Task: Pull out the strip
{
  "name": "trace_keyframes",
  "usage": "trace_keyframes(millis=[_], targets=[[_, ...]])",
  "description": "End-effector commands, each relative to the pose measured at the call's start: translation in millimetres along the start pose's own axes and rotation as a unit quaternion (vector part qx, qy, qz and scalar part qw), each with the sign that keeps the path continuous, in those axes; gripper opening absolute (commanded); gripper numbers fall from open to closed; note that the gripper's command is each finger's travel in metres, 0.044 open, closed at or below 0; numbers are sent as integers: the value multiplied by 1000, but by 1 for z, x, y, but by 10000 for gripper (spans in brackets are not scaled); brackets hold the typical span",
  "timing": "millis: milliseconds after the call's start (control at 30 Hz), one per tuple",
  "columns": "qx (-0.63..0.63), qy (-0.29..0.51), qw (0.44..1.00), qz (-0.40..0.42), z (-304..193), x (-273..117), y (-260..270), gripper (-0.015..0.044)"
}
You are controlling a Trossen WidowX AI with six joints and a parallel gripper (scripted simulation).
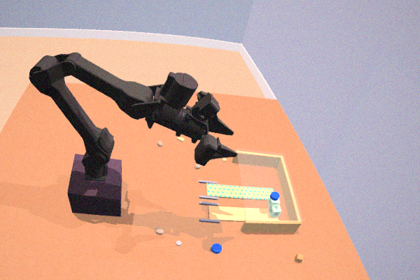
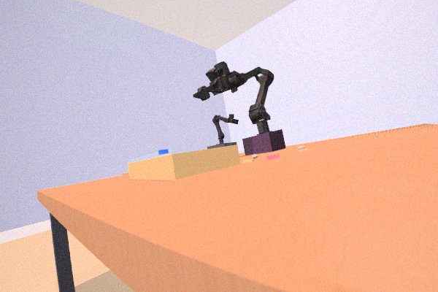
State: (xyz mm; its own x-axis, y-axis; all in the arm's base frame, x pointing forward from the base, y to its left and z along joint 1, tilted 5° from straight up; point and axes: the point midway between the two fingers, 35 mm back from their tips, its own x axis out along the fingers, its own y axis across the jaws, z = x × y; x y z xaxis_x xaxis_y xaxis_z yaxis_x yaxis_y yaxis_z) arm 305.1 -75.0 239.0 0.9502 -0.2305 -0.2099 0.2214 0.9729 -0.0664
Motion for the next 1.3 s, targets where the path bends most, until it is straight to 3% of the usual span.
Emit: trace_keyframes(millis=[0, 100, 333, 433, 833, 1067, 1267], targets=[[-4, 88, 995, 54, -48, 6, 43, 400], [-16, 143, 986, 87, -78, 3, 69, 400], [-17, 147, 985, 89, -80, 2, 71, 400], [-20, 179, 980, 83, -82, 11, 68, 321], [-20, 436, 899, 42, -119, 80, 37, 6], [-3, 569, 822, 28, -157, 108, 11, 0], [-1, 581, 813, 27, -161, 110, 8, 0]])
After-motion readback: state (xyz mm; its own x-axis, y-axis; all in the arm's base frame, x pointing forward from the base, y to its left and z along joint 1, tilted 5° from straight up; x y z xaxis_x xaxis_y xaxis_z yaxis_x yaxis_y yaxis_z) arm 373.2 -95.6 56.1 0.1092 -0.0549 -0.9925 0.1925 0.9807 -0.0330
